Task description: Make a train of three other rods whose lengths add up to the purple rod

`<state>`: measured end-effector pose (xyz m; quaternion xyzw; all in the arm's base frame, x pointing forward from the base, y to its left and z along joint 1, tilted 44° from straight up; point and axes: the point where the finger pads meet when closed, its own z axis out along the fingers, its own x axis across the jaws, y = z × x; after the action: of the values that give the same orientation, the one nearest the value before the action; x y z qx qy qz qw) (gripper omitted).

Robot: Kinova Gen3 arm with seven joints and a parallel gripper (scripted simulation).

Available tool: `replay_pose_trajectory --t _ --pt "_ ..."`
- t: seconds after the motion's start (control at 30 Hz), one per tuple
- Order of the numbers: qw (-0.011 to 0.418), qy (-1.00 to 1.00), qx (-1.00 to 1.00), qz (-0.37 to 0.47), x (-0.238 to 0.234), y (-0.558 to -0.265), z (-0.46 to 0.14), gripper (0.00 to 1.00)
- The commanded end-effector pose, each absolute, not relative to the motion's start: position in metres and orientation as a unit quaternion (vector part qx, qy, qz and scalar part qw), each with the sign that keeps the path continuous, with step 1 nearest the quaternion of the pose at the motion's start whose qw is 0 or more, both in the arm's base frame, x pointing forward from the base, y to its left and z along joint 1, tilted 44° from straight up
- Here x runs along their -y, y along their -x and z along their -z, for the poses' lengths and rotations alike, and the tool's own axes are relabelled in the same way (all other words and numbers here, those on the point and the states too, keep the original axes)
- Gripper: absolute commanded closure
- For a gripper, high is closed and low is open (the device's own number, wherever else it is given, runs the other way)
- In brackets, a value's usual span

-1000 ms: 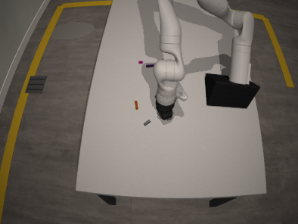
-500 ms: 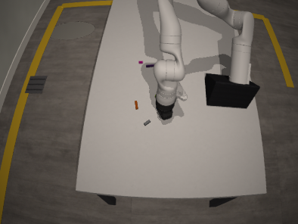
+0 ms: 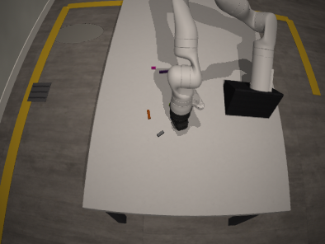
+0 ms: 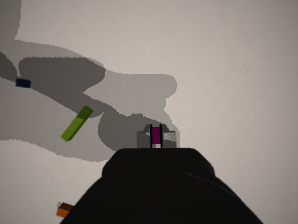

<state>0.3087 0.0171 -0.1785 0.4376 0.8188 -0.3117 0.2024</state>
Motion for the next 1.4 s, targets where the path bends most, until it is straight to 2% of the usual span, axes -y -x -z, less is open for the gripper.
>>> replay_pose_trajectory --t 0.0,0.5,1.0,1.37 --pt "0.203 -0.437 -0.819 0.311 -0.018 -0.309 0.178 0.76" --pt "0.203 -0.438 -0.819 0.311 -0.021 -0.309 0.176 0.76" --pt "0.203 -0.438 -0.819 0.311 -0.082 -0.303 0.110 0.76" --pt "0.203 -0.437 -0.819 0.311 -0.087 -0.303 0.106 0.76"
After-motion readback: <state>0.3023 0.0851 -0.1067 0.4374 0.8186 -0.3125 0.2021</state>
